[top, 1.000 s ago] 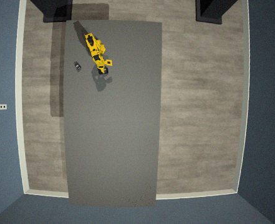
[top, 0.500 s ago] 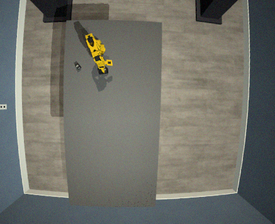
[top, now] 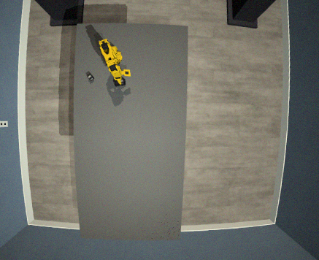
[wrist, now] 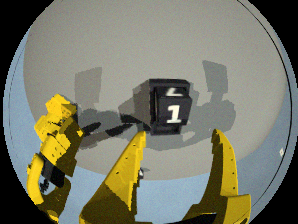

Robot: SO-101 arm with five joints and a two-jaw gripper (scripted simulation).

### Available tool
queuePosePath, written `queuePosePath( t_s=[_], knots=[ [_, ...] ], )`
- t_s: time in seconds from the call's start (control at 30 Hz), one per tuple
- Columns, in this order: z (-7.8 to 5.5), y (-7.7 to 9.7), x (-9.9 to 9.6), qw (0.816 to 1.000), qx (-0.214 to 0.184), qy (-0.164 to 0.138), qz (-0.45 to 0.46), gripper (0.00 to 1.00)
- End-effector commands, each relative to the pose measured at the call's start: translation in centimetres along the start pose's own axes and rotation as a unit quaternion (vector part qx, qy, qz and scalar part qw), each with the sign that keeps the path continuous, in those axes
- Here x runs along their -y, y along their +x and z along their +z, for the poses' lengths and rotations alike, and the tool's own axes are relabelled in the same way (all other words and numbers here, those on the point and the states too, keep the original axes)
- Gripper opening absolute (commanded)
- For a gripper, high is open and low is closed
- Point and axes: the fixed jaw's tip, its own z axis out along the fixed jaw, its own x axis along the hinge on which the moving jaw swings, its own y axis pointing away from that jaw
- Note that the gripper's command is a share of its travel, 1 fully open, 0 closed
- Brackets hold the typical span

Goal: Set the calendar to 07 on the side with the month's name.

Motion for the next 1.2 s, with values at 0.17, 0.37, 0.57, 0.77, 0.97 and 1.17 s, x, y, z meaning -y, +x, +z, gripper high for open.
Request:
queuePosePath(
  t_s=[0.17, 0.37, 0.57, 0.77, 0.97, 1.17],
  knots=[
    [0.5, -0.2, 0.3, 1.0, 0.003, 0.009, 0.001, 0.35],
    [1.1, -0.2, 0.3, 1.0, 0.003, 0.009, 0.001, 0.35],
    [2.1, -0.2, 0.3, 1.0, 0.003, 0.009, 0.001, 0.35],
    [3.0, -0.2, 0.3, 1.0, 0.003, 0.009, 0.001, 0.35],
    [3.4, -0.2, 0.3, 1.0, 0.003, 0.009, 0.001, 0.35],
    [3.7, -0.2, 0.2, 1.0, 0.003, 0.009, 0.001, 0.35]
  ],
)
